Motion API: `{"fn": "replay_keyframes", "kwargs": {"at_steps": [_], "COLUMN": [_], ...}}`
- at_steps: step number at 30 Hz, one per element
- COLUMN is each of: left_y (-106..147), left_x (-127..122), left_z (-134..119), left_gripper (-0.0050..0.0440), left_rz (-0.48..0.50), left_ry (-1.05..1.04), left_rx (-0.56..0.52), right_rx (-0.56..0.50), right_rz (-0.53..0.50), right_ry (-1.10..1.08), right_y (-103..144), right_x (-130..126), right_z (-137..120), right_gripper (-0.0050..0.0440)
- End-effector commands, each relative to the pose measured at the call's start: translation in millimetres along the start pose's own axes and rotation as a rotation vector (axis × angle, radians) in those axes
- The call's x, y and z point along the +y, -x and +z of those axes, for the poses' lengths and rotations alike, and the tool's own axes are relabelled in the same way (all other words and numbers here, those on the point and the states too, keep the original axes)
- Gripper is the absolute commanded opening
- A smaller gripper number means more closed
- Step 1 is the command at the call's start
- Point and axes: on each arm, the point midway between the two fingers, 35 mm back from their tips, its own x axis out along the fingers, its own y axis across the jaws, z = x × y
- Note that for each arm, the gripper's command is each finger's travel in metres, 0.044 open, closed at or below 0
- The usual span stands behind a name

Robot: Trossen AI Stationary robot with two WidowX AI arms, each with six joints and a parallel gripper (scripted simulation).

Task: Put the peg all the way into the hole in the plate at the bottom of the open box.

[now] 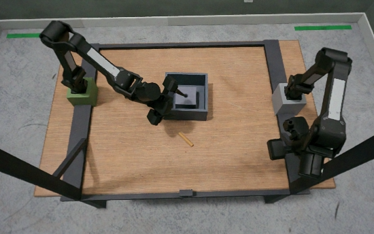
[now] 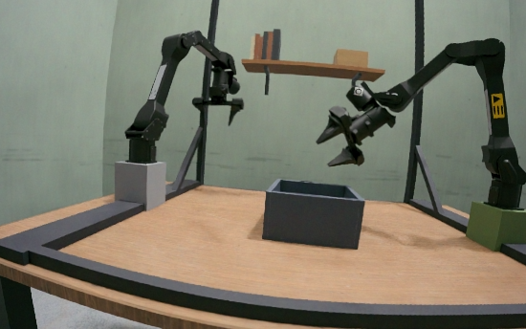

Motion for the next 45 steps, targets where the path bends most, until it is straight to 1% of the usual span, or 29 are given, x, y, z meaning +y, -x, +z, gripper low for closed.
{"fn": "replay_keyframes", "kwargs": {"at_steps": [1, 19, 22, 24, 26, 27, 29, 32, 34, 35, 45], "left_y": [4.9, 4.9, -0.1, -3.1, -7.3, -9.7, -15.4, -21.9, -21.9, -23.7, -33.3], "left_x": [7.0, 7.0, 7.8, 8.6, 10.0, 10.8, 12.9, 15.2, 15.2, 15.8, 20.5], "left_z": [6.7, 6.7, 6.5, 4.5, 1.3, -0.6, -5.8, -12.8, -12.8, -15.0, -31.5], "left_gripper": [0.0440, 0.0440, 0.0440, 0.0440, 0.0440, 0.0440, 0.0440, 0.0440, 0.0440, 0.0440, 0.0440], "left_rz": [0.013, 0.013, -0.001, -0.019, -0.046, -0.062, -0.103, -0.155, -0.155, -0.171, -0.285], "left_ry": [0.011, 0.011, 0.032, 0.057, 0.097, 0.121, 0.185, 0.272, 0.272, 0.300, 0.519], "left_rx": [-0.020, -0.020, -0.011, 0.001, 0.020, 0.032, 0.064, 0.108, 0.108, 0.122, 0.239], "right_rx": [0.026, 0.026, 0.022, 0.020, 0.012, 0.007, -0.023, -0.036, -0.036, -0.043, -0.082], "right_rz": [0.012, 0.012, 0.021, 0.032, 0.046, 0.055, 0.062, 0.091, 0.091, 0.099, 0.161], "right_ry": [-0.003, -0.003, 0.017, 0.049, 0.098, 0.129, 0.181, 0.213, 0.213, 0.279, 0.507], "right_y": [7.9, 7.9, 4.7, 0.6, -7.4, -12.7, -33.6, -51.3, -51.3, -56.6, -96.9], "right_x": [0.6, 0.6, 6.9, 16.5, 31.6, 41.2, 67.1, 99.6, 99.6, 109.3, 182.7], "right_z": [0.7, 0.7, 6.2, 10.9, 17.3, 21.2, 30.0, 45.7, 45.7, 50.9, 89.7], "right_gripper": [0.0440, 0.0440, 0.0440, 0.0440, 0.0440, 0.0440, 0.0440, 0.0440, 0.0440, 0.0440, 0.0440]}}
